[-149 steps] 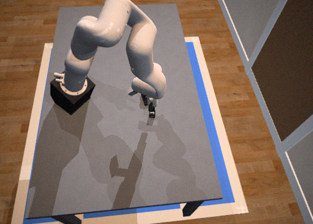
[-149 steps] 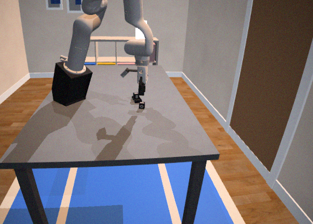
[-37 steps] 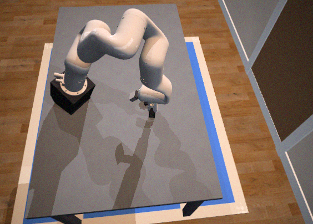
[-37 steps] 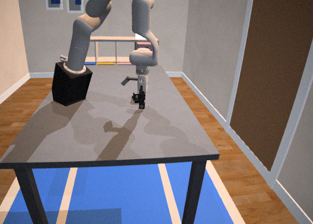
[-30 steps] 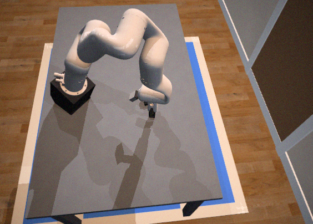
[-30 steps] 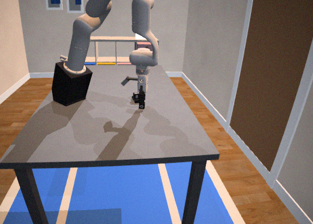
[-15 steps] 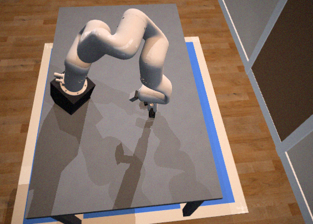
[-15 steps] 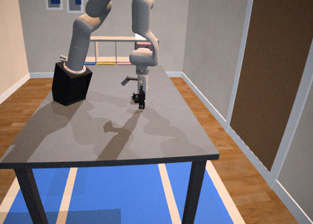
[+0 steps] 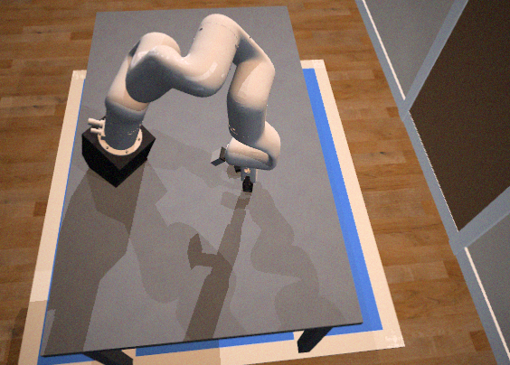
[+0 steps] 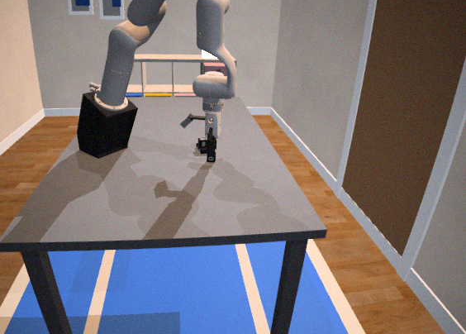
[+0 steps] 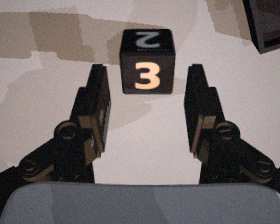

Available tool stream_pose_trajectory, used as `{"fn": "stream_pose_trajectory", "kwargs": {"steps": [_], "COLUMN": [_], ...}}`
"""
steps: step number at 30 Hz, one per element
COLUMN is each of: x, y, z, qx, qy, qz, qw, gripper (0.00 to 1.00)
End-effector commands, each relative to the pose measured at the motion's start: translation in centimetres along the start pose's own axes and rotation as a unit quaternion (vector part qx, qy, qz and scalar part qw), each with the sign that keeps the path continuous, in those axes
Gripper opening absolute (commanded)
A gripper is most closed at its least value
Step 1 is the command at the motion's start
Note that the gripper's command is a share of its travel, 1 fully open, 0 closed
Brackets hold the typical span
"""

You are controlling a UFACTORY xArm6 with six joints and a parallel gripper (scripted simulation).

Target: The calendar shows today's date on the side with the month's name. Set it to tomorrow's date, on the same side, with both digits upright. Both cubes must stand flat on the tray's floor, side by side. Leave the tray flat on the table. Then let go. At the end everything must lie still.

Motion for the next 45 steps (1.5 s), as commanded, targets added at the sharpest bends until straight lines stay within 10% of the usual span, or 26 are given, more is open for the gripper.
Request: {"fn": "stream_pose_trajectory", "kwargs": {"steps": [1,45], "x": [0.1,0.1], "y": [-0.1,-2.2], "z": [0.0,0.0], "qx": [0.0,0.0], "qy": [0.0,0.0], "qz": [-0.001,-0.001], "qw": [1.0,1.0], "gripper": [0.49,0.49]}}
Point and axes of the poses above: the point where the finger pads meet when closed, its own y axis out along the fingers, its own z axis across the jaws, x = y × z, the point moved 2 cm from there along -y, back along the fingers, and after that the axes turned 15 degrees about -y, right-handed, at the moved point
